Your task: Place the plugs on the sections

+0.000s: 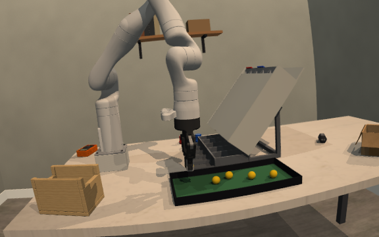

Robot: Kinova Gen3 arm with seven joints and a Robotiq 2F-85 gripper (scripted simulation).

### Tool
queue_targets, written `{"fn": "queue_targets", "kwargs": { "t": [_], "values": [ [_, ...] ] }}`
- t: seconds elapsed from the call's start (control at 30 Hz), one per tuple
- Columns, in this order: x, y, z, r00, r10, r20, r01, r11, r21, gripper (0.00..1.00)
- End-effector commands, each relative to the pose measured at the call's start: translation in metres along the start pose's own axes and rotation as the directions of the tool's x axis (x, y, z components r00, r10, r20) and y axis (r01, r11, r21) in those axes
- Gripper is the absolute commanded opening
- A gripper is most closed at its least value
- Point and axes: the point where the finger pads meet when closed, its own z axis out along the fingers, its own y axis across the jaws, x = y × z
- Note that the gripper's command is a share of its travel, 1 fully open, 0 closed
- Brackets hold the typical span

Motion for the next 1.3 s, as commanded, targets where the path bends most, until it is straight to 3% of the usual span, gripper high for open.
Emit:
{"fn": "queue_targets", "kwargs": {
  "t": [0.0,0.07,0.9,0.93,1.0,1.1,1.27],
  "values": [
    [-0.010,-0.002,-0.070,1.000,-0.010,0.022,0.009,1.000,0.021,0.00],
    [-0.012,-0.002,-0.086,1.000,-0.010,0.022,0.009,1.000,0.021,0.00],
    [-0.011,-0.002,-0.086,0.998,0.040,0.042,-0.041,0.999,0.015,0.00],
    [-0.077,-0.004,-0.112,0.999,0.021,0.038,-0.022,1.000,0.017,0.00],
    [-0.082,-0.004,-0.114,0.999,0.021,0.038,-0.022,1.000,0.017,0.00],
    [-0.117,-0.006,-0.129,0.999,0.021,0.038,-0.022,1.000,0.017,0.00],
    [-0.121,-0.006,-0.130,0.999,0.021,0.038,-0.022,1.000,0.017,0.00]
  ]
}}
